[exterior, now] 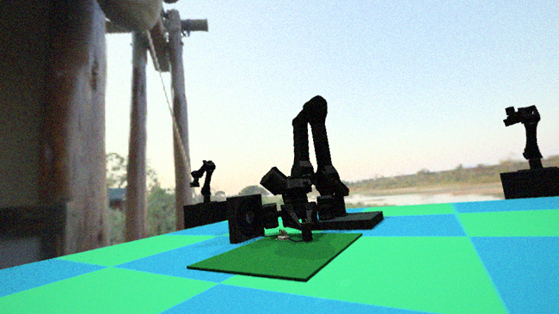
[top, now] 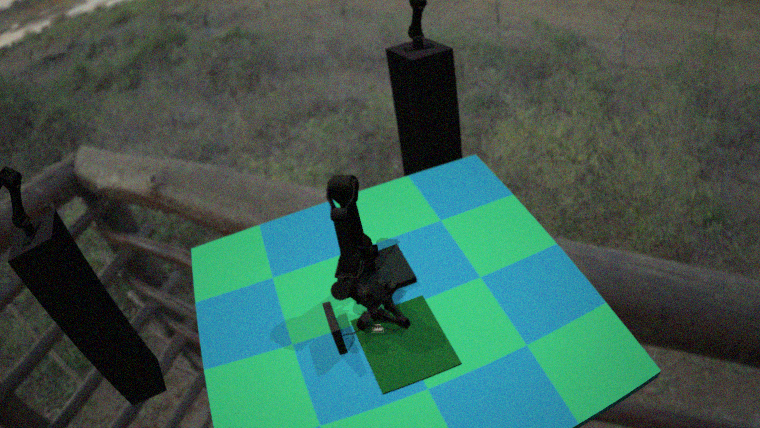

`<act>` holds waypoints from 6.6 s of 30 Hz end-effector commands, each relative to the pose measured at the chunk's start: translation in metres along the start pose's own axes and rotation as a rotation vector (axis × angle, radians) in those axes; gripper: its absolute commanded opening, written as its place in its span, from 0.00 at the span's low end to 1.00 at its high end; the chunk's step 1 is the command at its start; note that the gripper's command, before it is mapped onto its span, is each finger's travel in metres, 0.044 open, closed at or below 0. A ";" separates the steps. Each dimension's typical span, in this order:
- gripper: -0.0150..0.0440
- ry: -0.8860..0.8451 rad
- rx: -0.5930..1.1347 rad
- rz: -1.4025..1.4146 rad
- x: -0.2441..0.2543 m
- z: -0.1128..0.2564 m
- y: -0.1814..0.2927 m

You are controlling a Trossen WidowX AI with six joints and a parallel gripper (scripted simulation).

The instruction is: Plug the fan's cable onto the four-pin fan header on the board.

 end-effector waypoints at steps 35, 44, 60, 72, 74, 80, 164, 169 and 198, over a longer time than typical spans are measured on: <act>0.49 0.000 0.000 0.000 0.000 0.000 0.000; 0.49 0.014 0.036 0.006 -0.007 0.008 0.005; 0.49 0.021 0.091 0.009 -0.015 0.034 0.010; 0.49 0.012 0.096 0.006 -0.013 0.057 0.006; 0.49 0.010 0.094 0.005 -0.012 0.061 0.005; 0.49 0.005 0.082 0.003 -0.009 0.072 0.000; 1.00 0.456 1.089 -0.220 0.052 -0.003 -0.189; 1.00 0.526 1.058 -0.294 0.067 -0.030 -0.224; 1.00 0.529 1.057 -0.297 0.037 -0.074 -0.127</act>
Point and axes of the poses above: the point midway between the two fingers, 35 mm back from their tips, its own z axis back along the fingers, its own x axis across the jaws, y = z × x, the point moved 8 cm from there along z, back along the fingers, and after that the axes turned 15 degrees about -z, right-handed, at the moved point
